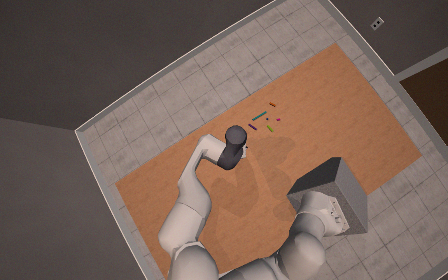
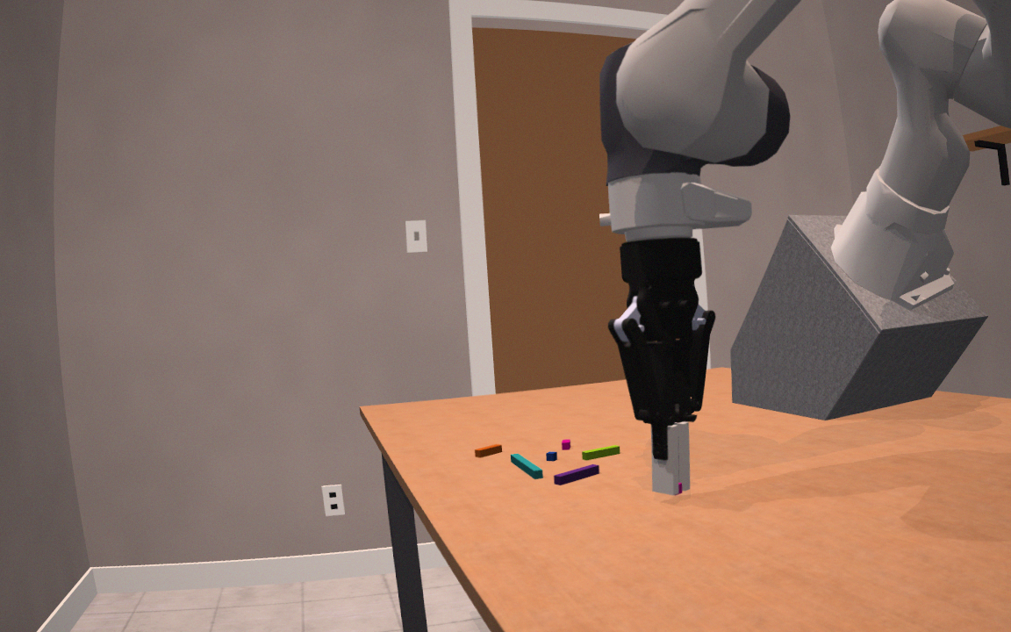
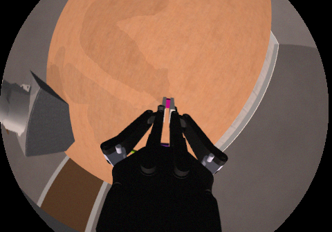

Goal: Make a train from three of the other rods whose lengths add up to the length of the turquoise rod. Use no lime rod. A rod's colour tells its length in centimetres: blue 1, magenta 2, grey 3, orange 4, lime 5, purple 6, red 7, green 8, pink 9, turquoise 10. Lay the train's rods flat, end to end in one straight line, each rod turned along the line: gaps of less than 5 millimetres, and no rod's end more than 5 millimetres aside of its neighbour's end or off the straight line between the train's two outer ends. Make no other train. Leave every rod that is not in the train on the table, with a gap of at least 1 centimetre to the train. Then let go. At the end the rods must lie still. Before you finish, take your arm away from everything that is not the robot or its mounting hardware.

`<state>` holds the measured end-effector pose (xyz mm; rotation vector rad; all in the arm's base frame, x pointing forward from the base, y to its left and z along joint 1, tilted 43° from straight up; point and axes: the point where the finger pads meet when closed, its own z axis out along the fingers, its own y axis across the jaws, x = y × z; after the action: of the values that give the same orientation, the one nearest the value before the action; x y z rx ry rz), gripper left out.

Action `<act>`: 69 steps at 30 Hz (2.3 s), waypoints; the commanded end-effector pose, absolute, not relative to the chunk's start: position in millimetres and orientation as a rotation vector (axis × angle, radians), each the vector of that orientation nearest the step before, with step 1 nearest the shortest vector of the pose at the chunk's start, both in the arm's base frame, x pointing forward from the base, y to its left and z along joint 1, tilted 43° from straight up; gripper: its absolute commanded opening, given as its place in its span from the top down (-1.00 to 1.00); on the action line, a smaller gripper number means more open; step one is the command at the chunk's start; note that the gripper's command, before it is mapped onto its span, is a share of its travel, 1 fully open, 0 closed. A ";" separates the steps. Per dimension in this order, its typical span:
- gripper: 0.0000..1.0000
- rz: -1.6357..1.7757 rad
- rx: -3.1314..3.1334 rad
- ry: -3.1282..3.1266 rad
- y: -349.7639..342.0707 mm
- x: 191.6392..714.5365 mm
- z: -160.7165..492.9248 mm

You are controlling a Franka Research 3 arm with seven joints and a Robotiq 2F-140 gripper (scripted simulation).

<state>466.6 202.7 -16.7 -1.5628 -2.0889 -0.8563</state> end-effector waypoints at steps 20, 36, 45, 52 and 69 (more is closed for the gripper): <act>0.94 -0.858 -1.556 -2.099 209.3 467.2 -23.8; 0.94 -0.858 -1.556 -2.099 209.3 467.2 -23.8; 0.94 -0.858 -1.556 -2.099 209.3 467.2 -23.8; 0.90 -0.858 -1.556 -2.099 209.3 467.2 -23.8; 0.71 -0.858 -1.556 -2.099 209.3 467.2 -23.8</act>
<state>467.0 208.7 -22.9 -1.5611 -2.0905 -0.8571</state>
